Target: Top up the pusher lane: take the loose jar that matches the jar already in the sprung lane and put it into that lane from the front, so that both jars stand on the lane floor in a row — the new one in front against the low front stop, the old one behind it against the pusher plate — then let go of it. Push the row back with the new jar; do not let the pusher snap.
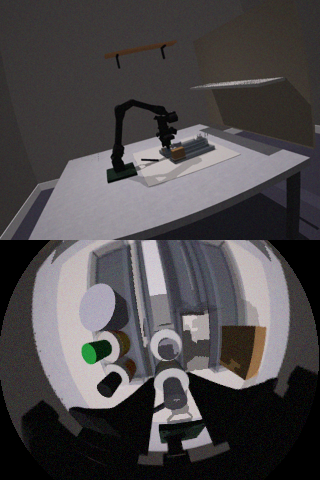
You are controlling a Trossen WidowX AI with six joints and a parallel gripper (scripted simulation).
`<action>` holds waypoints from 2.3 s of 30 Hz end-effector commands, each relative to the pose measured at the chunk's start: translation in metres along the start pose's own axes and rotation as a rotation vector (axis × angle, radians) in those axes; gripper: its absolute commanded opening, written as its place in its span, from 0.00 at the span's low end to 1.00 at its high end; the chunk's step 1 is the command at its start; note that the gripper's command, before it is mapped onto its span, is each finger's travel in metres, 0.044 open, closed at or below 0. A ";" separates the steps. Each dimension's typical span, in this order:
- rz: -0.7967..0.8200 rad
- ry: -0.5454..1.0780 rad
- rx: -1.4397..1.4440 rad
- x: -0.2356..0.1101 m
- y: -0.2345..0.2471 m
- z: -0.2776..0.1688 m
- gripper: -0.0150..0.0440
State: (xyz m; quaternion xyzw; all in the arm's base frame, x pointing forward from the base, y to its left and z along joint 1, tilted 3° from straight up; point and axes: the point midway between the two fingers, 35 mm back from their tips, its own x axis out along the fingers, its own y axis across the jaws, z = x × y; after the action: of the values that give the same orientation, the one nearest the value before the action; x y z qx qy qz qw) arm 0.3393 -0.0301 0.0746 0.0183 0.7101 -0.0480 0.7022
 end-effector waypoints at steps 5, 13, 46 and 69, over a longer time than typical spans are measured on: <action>0.000 -0.025 0.000 -0.002 0.000 0.007 0.25; 0.000 -0.025 0.000 0.000 0.000 0.007 0.25; 0.000 -0.025 0.000 0.011 0.000 0.007 0.25; 0.000 -0.025 0.000 0.019 0.000 0.006 0.25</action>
State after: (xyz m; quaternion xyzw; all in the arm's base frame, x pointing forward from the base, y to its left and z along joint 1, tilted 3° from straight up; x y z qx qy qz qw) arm 0.3409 -0.0310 0.0567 0.0192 0.7073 -0.0490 0.7050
